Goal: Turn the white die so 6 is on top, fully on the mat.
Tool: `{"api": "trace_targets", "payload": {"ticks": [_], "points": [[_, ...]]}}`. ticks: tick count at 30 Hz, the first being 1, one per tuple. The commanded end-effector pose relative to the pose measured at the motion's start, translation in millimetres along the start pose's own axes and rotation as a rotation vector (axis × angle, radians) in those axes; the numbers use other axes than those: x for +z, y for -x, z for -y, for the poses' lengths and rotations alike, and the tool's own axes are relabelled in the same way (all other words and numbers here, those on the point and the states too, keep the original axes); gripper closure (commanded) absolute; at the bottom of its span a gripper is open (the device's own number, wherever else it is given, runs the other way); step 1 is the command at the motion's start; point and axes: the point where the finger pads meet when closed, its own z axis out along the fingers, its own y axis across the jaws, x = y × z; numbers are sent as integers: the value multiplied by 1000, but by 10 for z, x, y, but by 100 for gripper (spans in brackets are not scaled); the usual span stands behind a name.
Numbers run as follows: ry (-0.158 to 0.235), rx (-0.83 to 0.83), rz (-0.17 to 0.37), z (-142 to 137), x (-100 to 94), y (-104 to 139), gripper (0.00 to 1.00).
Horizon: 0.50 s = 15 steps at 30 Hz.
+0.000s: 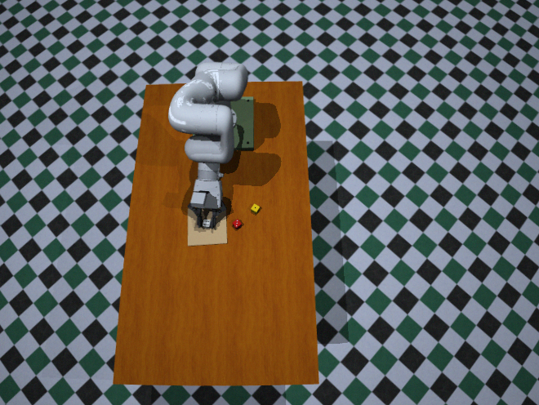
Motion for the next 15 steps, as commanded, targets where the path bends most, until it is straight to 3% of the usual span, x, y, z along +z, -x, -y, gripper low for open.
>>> {"api": "trace_targets", "payload": {"ticks": [1, 15], "points": [[0, 0, -2, 0, -74, -7, 58], [0, 0, -2, 0, -450, -7, 58]]}}
